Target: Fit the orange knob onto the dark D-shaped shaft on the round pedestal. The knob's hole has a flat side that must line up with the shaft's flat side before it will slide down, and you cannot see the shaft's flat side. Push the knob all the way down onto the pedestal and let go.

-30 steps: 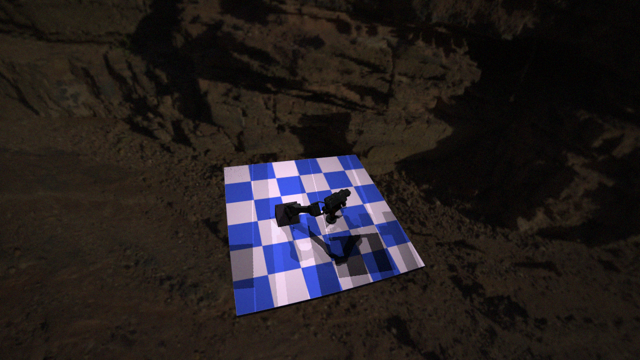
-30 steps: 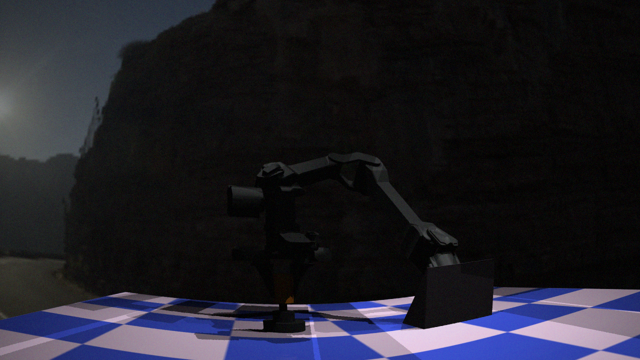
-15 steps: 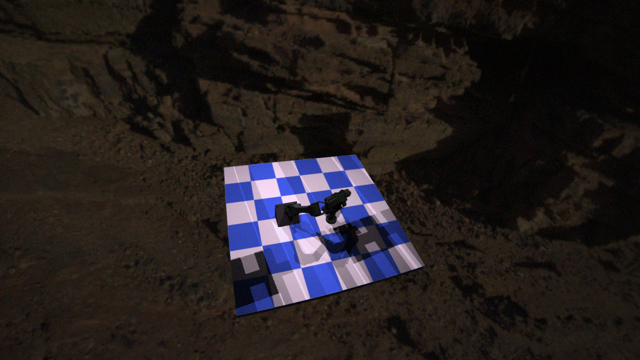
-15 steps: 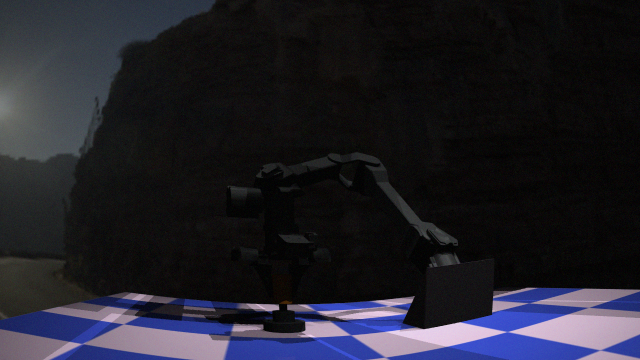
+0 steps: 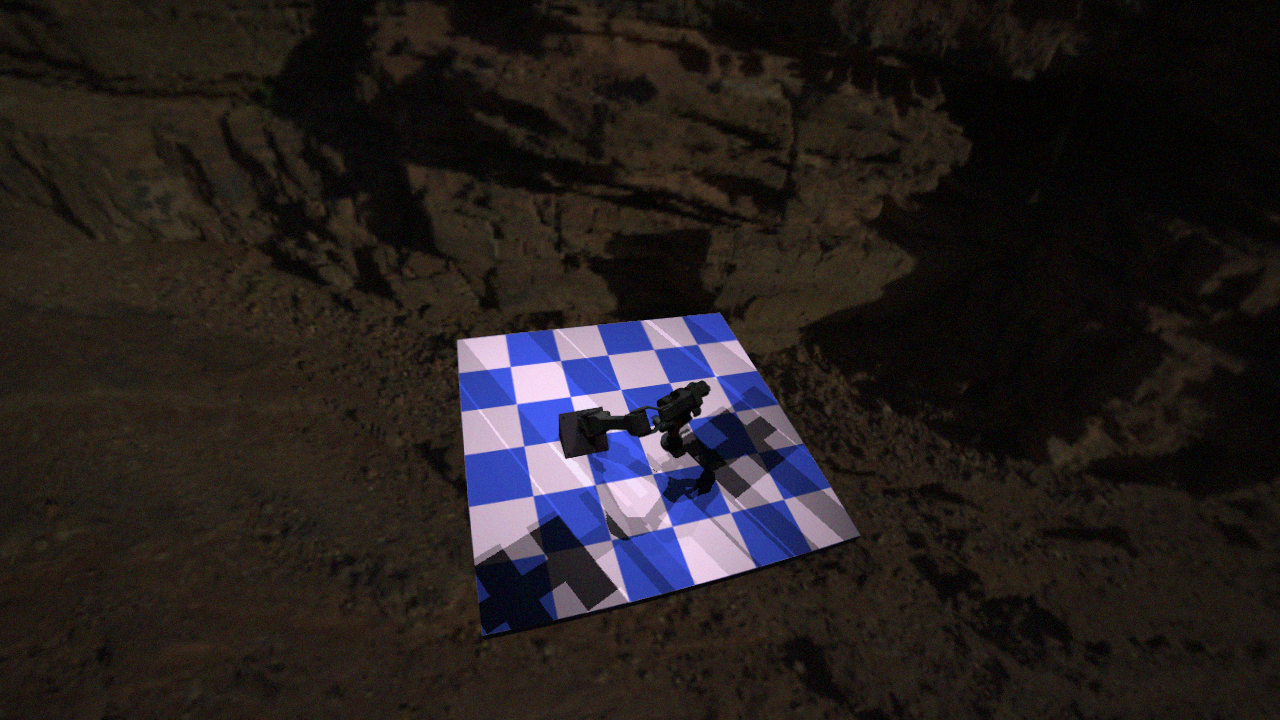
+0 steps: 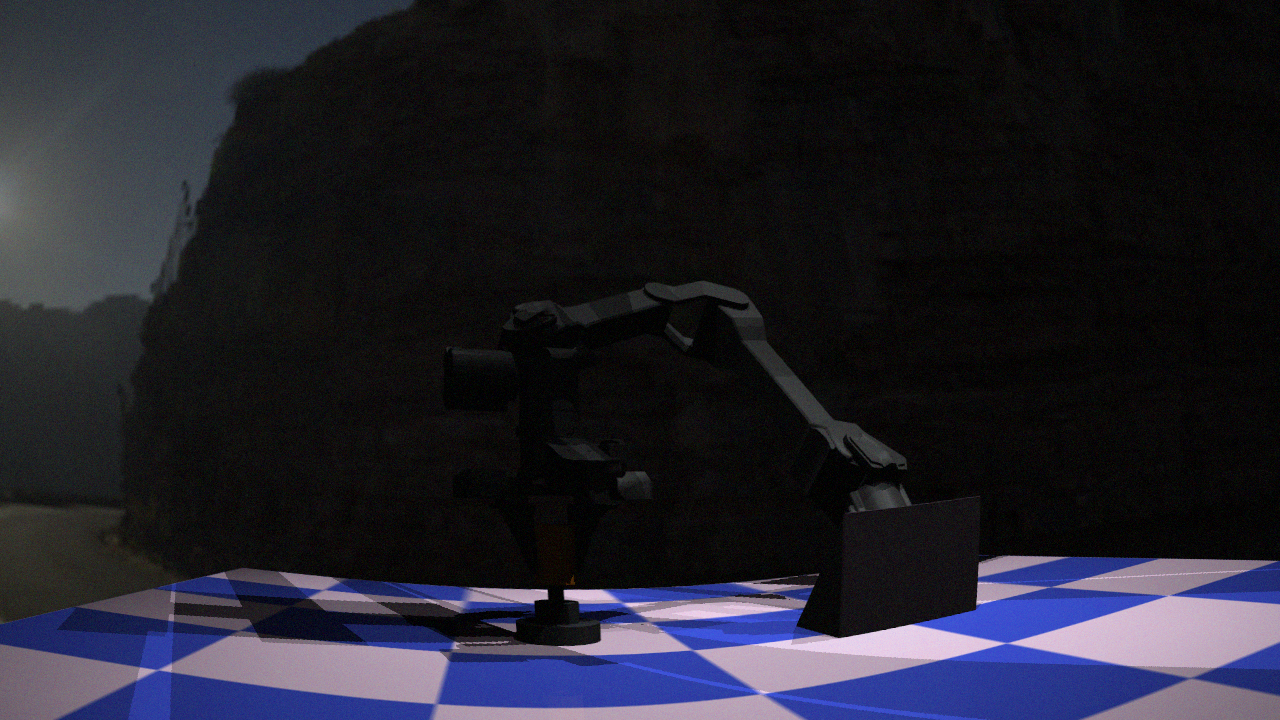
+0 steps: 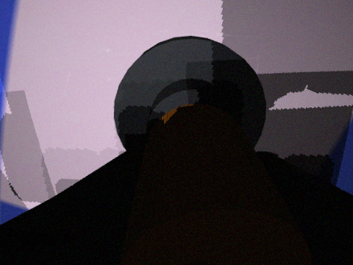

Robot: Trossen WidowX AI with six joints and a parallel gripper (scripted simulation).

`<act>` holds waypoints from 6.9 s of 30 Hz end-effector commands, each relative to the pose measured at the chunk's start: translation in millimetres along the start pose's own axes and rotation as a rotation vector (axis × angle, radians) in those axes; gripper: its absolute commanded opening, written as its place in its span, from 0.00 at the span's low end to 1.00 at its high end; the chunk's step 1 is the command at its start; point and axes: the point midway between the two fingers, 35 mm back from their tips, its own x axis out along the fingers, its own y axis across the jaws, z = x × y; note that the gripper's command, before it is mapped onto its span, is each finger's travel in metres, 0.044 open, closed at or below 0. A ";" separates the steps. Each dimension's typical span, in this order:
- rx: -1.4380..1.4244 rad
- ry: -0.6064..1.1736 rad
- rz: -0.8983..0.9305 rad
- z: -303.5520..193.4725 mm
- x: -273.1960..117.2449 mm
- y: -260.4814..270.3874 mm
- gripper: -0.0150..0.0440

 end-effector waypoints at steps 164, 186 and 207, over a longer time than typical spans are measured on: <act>-0.407 0.000 -0.001 -2.7 2.8 0.5 0.25; -0.407 -0.001 -0.001 -1.7 -1.9 2.4 0.25; -0.616 0.000 -0.001 -2.6 0.5 -2.3 0.25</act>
